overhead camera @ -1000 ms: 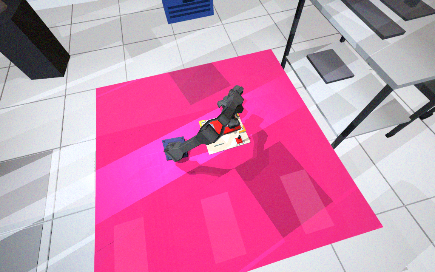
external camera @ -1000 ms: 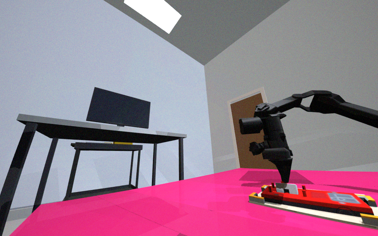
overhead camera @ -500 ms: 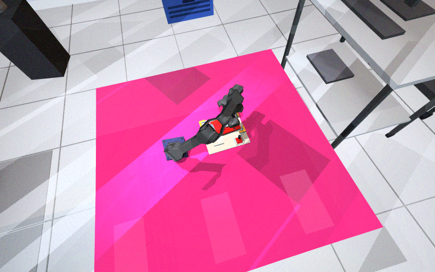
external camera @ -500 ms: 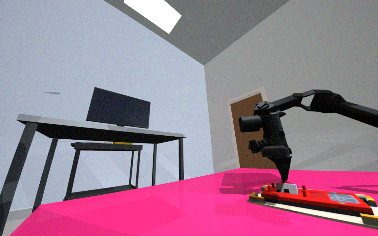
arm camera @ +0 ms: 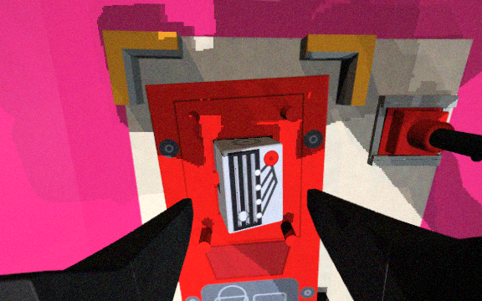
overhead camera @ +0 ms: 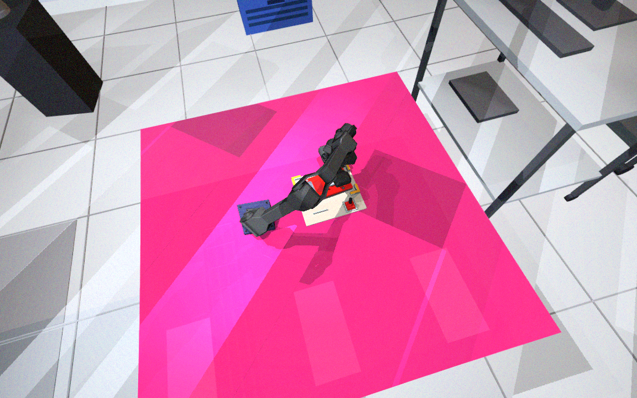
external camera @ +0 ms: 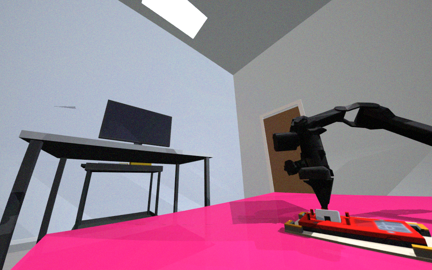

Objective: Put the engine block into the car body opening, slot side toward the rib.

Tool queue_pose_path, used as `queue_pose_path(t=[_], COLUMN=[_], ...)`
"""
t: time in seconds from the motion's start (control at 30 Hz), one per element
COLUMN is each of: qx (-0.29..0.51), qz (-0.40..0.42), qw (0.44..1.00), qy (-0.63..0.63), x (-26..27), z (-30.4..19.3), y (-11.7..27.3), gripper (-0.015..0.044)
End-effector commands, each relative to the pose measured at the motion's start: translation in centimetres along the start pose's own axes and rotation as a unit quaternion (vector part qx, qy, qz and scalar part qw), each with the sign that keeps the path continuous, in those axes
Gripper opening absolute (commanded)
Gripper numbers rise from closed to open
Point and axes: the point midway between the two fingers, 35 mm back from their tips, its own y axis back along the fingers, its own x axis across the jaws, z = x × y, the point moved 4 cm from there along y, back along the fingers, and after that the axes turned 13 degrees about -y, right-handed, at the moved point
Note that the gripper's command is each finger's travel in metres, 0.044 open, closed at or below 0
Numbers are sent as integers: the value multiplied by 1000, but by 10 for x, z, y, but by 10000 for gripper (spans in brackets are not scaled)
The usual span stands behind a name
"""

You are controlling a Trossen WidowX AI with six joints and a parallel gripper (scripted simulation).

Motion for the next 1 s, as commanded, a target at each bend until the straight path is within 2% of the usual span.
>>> queue_pose_path(t=[0.0, 0.1, 0.3, 0.37, 0.47, 0.63, 0.8, 0.97], qx=[-1, -1, 0, 0, 0, 0, 0, -1], qz=[3, 3, 4, 4, 4, 4, 4, 3], qw=[1000, 1000, 1000, 1000, 1000, 1000, 1000, 1000], qy=[-3, -3, -4, -4, -4, -4, -4, -4], x=[0, 0, 0, -1, -2, 0, 0, 1], z=[1, 2, 1, 0, 3, 2, 1, -2], y=[2, 10, 80, 87, 87, 73, 57, 20], gripper=[310, 310, 310, 310, 310, 440, 440, 440])
